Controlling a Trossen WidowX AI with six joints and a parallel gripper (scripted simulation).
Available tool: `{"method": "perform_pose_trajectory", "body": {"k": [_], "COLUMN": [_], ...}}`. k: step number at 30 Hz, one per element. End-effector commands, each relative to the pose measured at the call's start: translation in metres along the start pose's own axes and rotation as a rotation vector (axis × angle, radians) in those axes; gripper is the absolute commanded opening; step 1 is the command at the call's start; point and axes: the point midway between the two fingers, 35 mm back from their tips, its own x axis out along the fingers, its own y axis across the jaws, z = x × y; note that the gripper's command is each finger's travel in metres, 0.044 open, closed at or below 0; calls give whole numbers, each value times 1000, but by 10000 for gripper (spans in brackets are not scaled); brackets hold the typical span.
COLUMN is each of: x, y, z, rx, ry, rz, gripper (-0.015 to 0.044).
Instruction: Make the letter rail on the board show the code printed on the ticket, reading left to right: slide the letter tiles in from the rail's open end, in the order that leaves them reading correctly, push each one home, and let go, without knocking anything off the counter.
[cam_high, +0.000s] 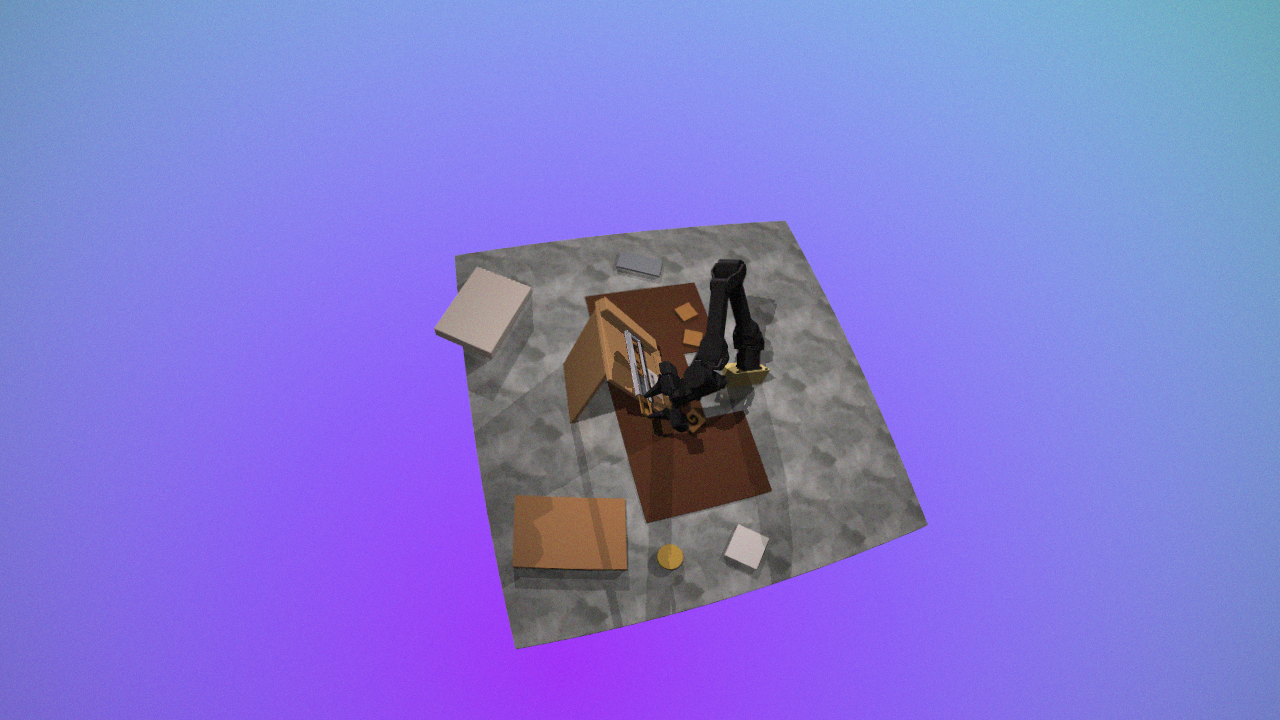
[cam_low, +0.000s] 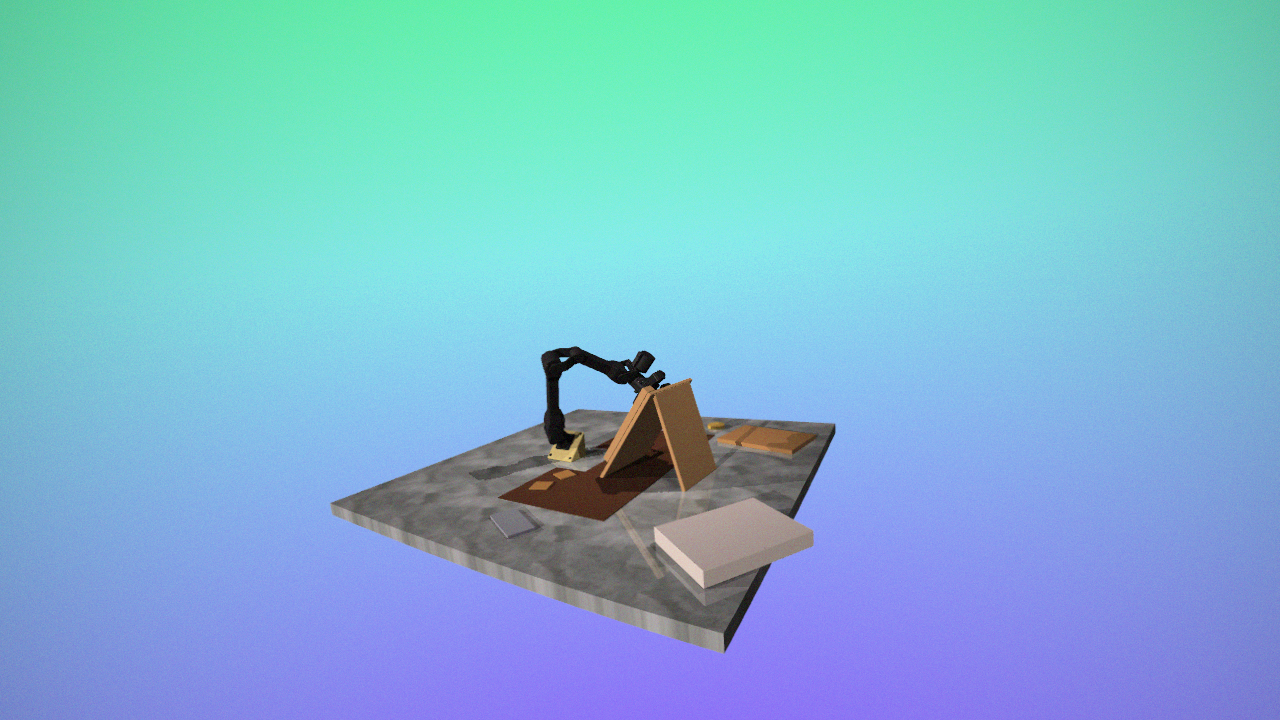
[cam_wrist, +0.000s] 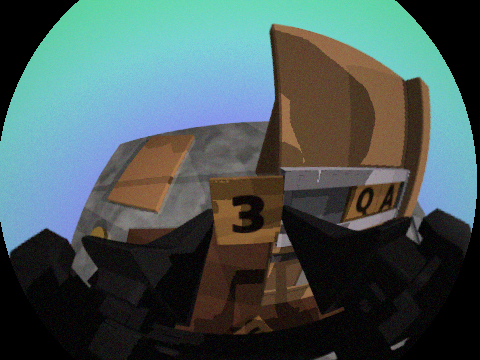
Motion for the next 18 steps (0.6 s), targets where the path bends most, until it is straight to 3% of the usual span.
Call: {"method": "perform_pose_trajectory", "body": {"k": [1,18], "x": [0,0], "y": [-2,-10], "z": [1,1], "rx": [1,1], "ry": [-2,-2], "rz": [4,4], "gripper": [0,0]}}
